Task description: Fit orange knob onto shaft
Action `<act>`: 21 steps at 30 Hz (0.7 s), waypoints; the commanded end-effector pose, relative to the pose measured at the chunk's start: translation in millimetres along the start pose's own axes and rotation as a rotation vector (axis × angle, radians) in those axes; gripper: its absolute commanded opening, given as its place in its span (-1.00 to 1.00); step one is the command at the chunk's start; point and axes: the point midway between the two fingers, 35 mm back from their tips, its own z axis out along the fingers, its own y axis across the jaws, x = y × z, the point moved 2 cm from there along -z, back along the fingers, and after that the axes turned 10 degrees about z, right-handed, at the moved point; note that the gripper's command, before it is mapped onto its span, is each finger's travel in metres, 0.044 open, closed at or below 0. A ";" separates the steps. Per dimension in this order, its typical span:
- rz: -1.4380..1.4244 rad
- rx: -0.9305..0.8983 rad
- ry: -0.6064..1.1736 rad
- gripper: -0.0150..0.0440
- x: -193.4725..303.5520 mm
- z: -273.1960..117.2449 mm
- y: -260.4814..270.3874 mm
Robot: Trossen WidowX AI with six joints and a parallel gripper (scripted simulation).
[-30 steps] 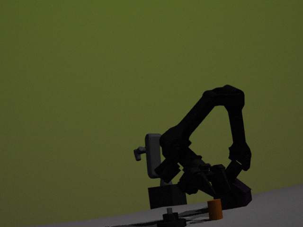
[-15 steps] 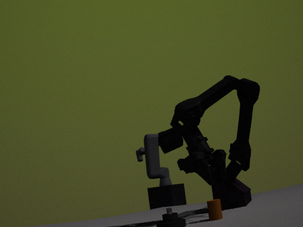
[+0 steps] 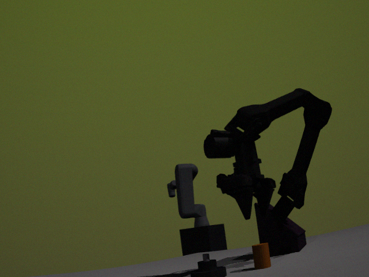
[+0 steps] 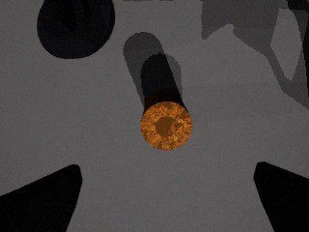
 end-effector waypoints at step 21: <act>-0.456 0.002 -0.002 1.00 -0.5 49.6 -1.0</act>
